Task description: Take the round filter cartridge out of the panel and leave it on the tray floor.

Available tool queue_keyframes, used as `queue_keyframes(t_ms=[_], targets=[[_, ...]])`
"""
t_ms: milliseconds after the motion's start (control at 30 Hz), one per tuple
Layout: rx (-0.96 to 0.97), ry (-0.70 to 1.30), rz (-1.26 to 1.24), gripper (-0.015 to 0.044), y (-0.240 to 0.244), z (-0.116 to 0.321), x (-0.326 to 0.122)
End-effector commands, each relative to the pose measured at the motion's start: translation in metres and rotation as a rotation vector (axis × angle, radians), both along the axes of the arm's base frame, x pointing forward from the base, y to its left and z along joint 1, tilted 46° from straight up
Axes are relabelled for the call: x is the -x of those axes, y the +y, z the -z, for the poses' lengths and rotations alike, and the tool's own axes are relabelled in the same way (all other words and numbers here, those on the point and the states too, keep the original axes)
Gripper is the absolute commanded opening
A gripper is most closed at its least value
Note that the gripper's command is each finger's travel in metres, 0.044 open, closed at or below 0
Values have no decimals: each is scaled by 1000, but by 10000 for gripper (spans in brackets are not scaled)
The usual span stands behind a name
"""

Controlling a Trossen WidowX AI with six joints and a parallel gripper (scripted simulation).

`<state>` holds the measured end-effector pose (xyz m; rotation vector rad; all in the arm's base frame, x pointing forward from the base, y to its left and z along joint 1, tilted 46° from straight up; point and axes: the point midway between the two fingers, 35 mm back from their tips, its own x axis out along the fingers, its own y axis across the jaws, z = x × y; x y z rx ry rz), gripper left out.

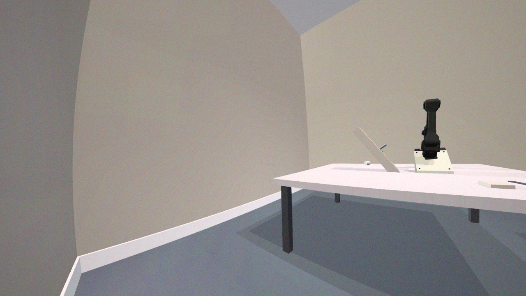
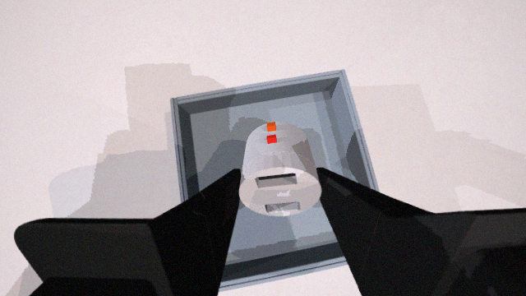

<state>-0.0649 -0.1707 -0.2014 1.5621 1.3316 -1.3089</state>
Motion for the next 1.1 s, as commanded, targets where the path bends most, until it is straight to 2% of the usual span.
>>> queue_keyframes(t_ms=[0,67,633,767,900,1067], targets=[[1,4,-4,0,11,8,-1],[1,4,-4,0,11,8,-1],[-7,-2,1,440,9,5,-2],[-7,-2,1,440,0,-2,0],[-7,-3,1,440,-39,-42,5],[-1,2,-3,440,-33,-34,6]])
